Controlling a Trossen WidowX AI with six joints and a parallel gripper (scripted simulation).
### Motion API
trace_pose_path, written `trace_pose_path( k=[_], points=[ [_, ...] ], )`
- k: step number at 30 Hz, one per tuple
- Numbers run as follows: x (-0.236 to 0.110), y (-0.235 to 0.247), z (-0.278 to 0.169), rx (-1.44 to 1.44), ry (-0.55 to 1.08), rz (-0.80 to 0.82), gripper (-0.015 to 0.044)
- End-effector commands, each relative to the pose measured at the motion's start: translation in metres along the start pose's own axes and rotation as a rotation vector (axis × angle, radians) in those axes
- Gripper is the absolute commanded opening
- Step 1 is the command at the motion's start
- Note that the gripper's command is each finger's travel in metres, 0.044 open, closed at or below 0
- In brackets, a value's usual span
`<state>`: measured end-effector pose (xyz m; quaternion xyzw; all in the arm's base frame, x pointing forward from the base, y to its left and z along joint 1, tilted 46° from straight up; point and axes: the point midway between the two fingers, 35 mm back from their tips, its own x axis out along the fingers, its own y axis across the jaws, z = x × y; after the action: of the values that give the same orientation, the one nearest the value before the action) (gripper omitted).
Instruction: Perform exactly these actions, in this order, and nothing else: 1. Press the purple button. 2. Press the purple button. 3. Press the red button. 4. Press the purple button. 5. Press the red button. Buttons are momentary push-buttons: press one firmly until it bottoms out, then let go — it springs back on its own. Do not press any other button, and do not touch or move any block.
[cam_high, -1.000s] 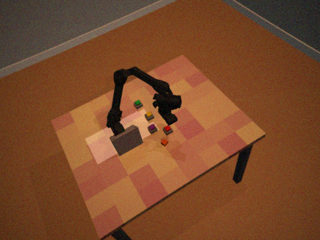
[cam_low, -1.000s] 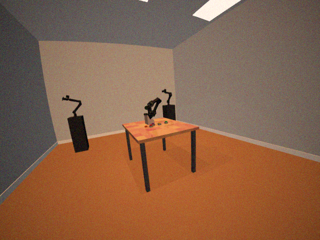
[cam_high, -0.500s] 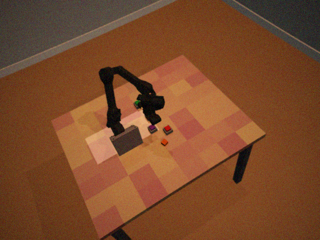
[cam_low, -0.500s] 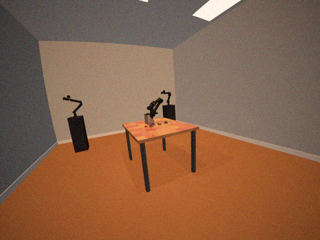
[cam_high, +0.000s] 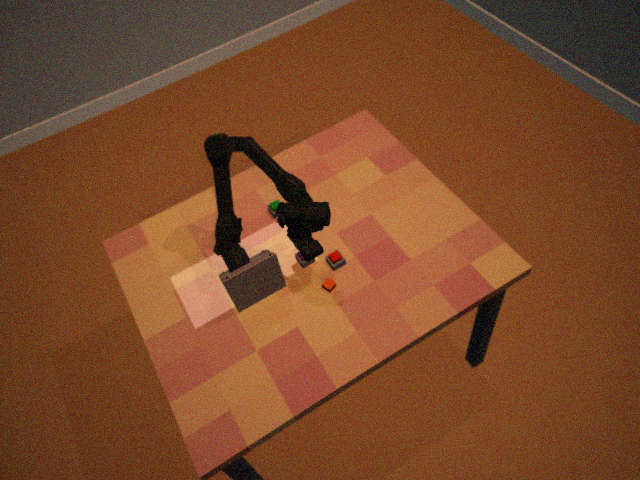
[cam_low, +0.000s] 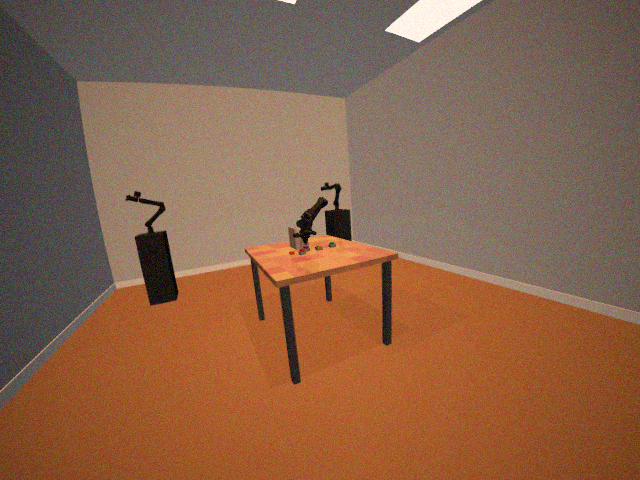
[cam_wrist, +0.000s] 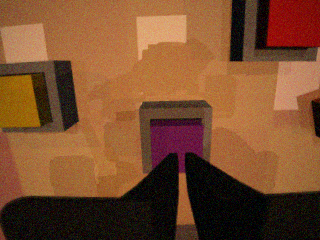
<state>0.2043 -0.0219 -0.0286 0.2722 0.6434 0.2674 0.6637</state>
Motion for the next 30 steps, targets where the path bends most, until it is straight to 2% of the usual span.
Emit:
trace_pose_path(
  k=[1, 12, 30],
  points=[
    [0.007, 0.001, -0.001, 0.008, 0.003, 0.008, 0.002],
    [0.024, 0.001, -0.002, 0.008, 0.003, 0.01, 0.002],
    [0.024, 0.001, -0.002, 0.008, 0.003, 0.01, 0.002]
  ],
)
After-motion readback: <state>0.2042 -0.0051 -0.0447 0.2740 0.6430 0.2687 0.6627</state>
